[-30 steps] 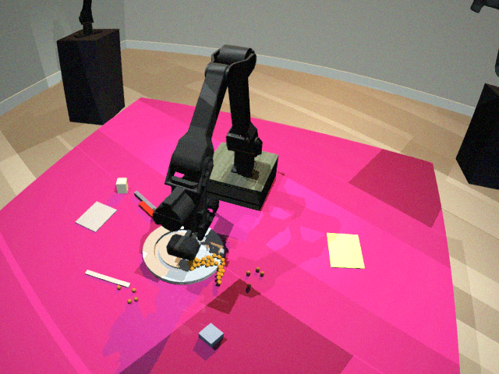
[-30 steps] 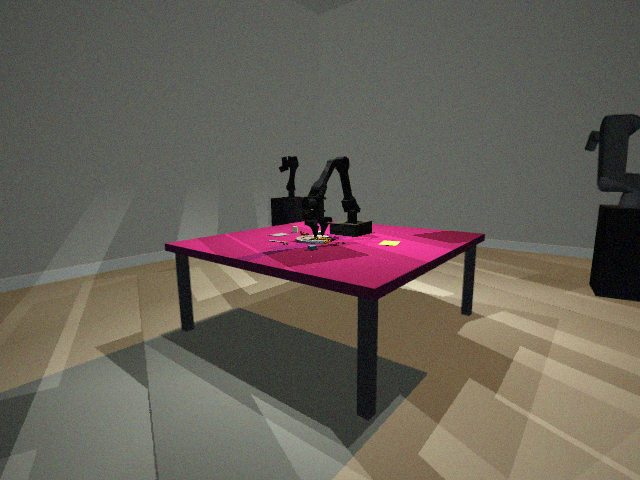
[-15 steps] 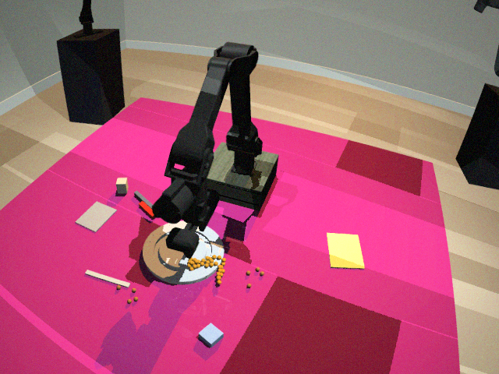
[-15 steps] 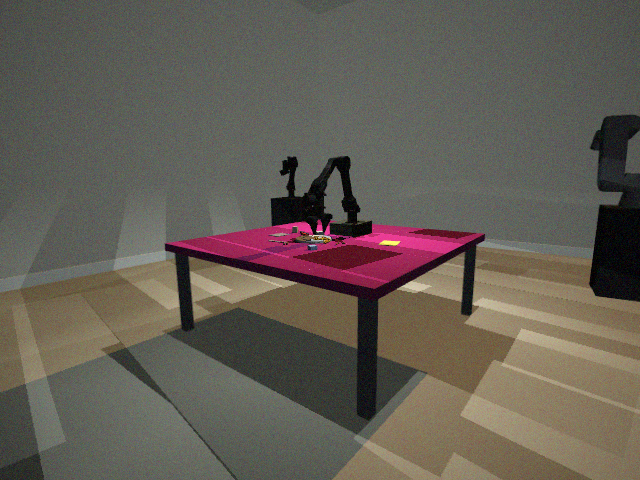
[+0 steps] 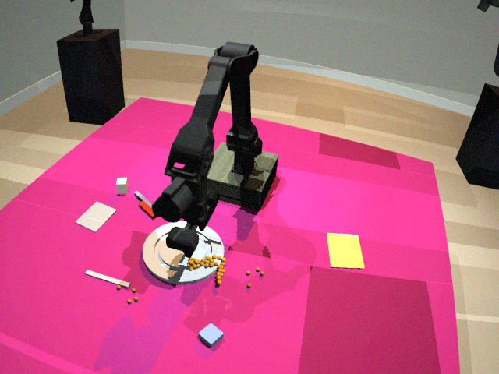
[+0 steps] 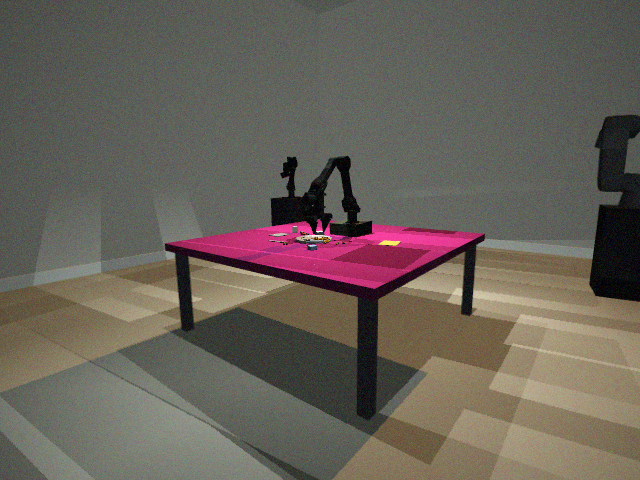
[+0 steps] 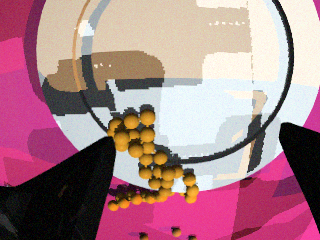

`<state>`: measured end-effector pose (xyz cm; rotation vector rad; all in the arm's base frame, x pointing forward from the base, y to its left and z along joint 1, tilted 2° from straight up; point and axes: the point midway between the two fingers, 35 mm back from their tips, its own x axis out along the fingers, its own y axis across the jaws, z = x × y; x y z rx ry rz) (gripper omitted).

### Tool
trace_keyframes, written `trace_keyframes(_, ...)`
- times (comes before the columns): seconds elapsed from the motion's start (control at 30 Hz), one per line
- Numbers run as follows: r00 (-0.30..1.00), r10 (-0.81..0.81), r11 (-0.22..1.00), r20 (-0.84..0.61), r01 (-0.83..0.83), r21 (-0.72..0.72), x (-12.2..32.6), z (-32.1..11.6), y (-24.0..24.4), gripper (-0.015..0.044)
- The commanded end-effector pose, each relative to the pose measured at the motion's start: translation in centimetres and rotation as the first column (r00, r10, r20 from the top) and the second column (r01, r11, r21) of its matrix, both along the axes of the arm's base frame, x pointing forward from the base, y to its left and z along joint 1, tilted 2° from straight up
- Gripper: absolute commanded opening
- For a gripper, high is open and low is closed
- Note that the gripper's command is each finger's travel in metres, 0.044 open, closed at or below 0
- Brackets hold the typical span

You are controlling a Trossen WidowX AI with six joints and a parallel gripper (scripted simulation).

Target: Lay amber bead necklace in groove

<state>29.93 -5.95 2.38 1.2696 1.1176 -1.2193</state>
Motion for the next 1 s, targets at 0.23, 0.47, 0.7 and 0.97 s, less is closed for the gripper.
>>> trace_keyframes(0.23,1.000,0.006,1.000,0.001,-0.006,0.003,0.0,0.0,0.0,0.0440)
trace_keyframes(0.47,0.990,0.140,0.990,-0.001,-0.140,-0.003,1.7,0.7,3.1,0.0282)
trace_keyframes(0.7,0.970,0.243,0.970,-0.003,-0.243,-0.008,2.7,1.2,5.7,0.0120)
trace_keyframes(0.97,0.973,0.232,0.973,0.004,-0.232,-0.004,2.8,0.5,5.6,0.0120)
